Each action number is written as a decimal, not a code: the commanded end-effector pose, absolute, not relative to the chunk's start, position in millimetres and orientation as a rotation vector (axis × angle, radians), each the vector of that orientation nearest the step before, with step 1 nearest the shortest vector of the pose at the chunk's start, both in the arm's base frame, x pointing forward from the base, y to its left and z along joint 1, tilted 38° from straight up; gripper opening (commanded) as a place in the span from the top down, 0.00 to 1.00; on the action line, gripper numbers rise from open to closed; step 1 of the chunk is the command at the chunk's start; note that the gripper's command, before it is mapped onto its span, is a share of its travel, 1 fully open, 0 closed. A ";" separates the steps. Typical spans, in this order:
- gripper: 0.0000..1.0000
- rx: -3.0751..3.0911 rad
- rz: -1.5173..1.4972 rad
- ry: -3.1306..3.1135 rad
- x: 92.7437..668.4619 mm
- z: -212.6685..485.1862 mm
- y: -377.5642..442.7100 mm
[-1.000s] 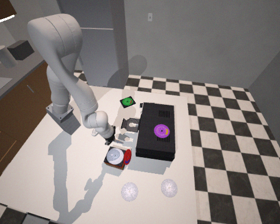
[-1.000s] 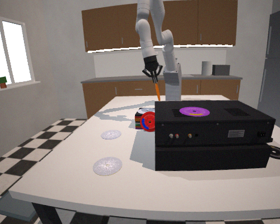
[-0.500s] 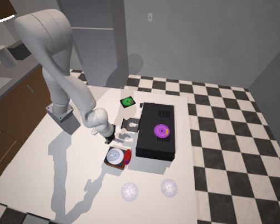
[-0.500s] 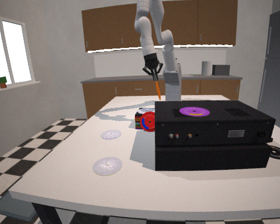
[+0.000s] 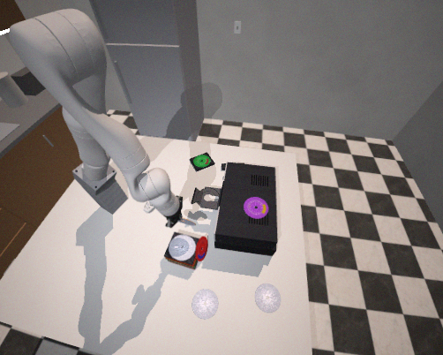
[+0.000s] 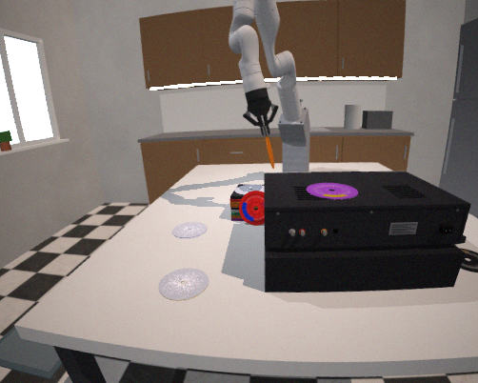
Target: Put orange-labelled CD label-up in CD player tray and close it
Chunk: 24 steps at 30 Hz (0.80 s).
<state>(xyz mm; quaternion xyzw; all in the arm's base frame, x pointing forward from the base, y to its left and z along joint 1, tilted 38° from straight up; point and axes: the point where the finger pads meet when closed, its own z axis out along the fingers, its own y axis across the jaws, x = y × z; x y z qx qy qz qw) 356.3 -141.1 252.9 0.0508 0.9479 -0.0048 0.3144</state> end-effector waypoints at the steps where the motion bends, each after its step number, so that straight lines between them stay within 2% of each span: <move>1: 0.89 0.140 -0.014 2.493 355.4 255.7 -142.4; 24: 0.89 0.140 -0.015 2.493 353.9 257.6 -142.0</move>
